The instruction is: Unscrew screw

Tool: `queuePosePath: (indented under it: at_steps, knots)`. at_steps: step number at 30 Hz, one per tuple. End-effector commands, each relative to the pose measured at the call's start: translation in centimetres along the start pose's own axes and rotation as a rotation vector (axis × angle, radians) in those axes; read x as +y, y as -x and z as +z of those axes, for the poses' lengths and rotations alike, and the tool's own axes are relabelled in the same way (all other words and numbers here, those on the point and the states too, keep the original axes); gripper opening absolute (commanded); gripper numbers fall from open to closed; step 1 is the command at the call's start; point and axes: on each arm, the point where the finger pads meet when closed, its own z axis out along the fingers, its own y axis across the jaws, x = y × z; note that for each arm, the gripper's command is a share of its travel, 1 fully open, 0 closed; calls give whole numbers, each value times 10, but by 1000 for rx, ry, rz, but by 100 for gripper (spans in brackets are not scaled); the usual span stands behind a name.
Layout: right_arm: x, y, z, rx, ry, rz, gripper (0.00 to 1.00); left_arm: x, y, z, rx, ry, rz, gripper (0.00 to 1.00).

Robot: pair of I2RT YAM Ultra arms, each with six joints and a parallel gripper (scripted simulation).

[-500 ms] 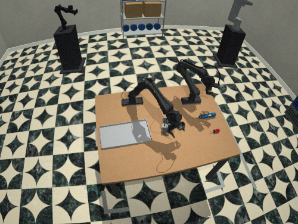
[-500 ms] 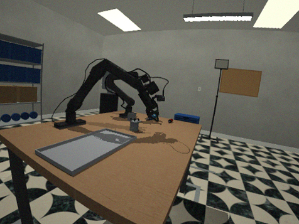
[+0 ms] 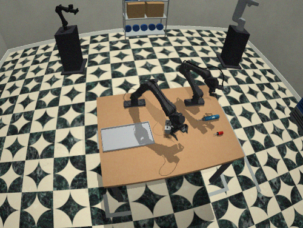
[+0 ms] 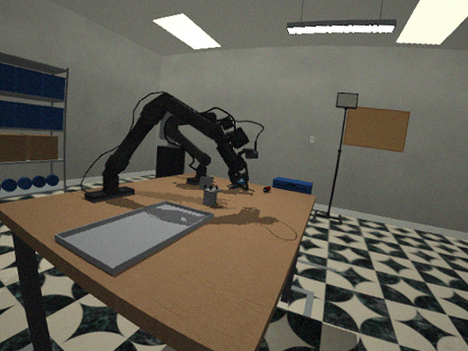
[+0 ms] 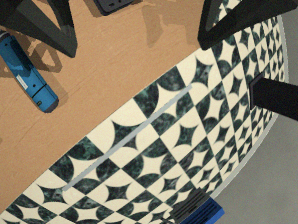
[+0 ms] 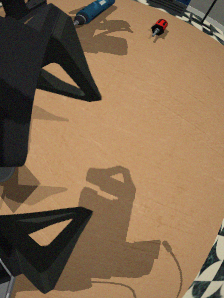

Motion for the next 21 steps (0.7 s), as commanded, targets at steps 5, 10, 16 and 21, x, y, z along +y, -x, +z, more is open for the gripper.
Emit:
queuePosePath:
  at_steps: [5,10,16,21]
  knots:
    - [3,8,-6,-23,6,-2,100,0,1,-1,-4,0,-3,82]
    - [3,8,-6,-23,6,-2,100,0,1,-1,-4,0,-3,82]
    - [3,8,-6,-23,6,-2,100,0,1,-1,-4,0,-3,82]
    - [3,8,-6,-23,6,-2,100,0,1,-1,-4,0,-3,65]
